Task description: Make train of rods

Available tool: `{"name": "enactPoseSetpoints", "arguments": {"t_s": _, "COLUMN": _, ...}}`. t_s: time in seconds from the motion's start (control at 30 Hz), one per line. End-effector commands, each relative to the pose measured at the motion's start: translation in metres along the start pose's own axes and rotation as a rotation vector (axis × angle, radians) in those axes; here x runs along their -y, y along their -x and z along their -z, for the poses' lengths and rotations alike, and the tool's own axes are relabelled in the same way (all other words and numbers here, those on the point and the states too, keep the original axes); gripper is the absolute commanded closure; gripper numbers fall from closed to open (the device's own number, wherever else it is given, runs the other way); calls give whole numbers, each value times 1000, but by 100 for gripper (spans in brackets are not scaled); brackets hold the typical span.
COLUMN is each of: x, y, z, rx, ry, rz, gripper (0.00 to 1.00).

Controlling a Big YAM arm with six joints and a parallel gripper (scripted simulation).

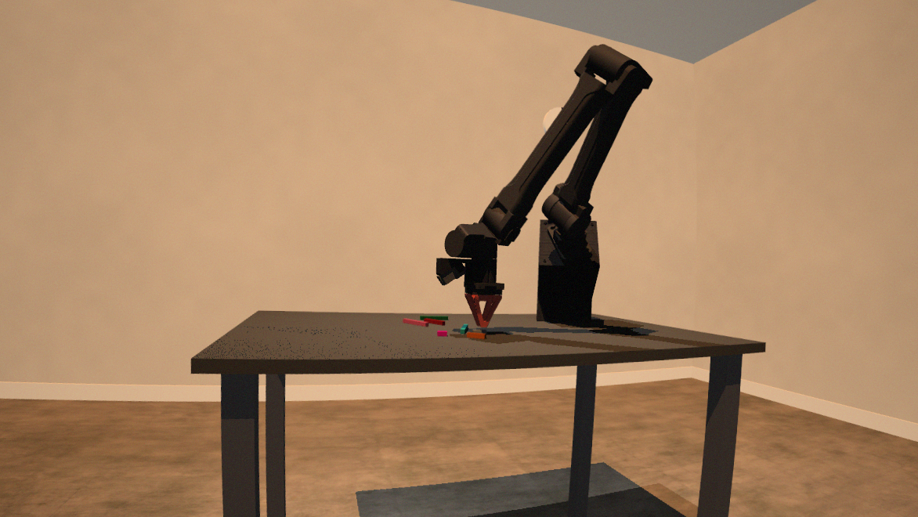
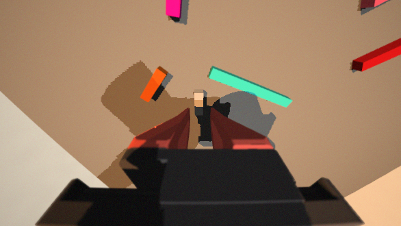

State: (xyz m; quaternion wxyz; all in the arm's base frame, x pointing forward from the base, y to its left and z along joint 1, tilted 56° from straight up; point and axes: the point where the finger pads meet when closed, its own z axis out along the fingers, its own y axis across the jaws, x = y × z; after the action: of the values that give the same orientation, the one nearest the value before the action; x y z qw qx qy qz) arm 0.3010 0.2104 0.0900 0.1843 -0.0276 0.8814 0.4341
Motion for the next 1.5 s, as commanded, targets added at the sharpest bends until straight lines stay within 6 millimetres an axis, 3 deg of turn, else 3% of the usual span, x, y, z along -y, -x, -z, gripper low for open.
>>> {"name": "enactPoseSetpoints", "arguments": {"t_s": 0.0, "x": -5, "y": 4, "z": 4, "rx": 23, "ry": 8, "rz": 6, "gripper": 76}}
{"name": "enactPoseSetpoints", "arguments": {"t_s": 1.47, "x": -10, "y": 8, "z": 4, "rx": 18, "ry": 9, "rz": 7, "gripper": 76}}
